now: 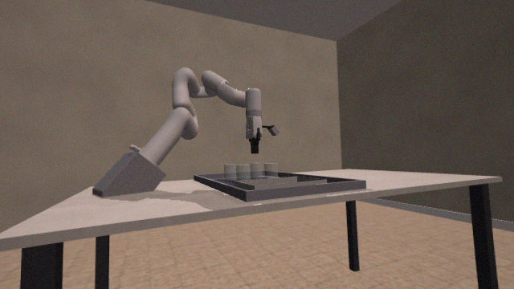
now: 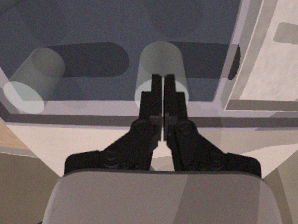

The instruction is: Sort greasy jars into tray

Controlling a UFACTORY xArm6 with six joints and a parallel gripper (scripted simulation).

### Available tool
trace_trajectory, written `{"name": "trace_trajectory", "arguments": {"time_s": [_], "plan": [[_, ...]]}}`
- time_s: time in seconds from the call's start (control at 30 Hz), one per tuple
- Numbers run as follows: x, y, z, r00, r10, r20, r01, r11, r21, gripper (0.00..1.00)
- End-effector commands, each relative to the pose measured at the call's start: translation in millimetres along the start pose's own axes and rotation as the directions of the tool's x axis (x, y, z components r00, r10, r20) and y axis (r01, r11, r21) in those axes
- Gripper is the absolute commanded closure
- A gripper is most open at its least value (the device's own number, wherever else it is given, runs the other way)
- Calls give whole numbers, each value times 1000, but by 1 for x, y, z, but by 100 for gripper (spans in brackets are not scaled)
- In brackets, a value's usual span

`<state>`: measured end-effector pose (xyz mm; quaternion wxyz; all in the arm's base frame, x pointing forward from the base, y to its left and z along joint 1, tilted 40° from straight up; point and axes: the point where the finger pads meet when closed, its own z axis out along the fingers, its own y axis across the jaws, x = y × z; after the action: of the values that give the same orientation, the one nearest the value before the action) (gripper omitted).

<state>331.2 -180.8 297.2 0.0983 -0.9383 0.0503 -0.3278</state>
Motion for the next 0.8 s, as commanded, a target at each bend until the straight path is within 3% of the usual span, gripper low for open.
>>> {"name": "trace_trajectory", "arguments": {"time_s": [0.0, 0.4, 0.77], "plan": [[2, 1, 18, 1000, -3, -2, 3, 1000, 2, 100], [2, 1, 66, 1000, -3, -2, 3, 1000, 2, 100], [2, 1, 66, 1000, -3, -2, 3, 1000, 2, 100]]}}
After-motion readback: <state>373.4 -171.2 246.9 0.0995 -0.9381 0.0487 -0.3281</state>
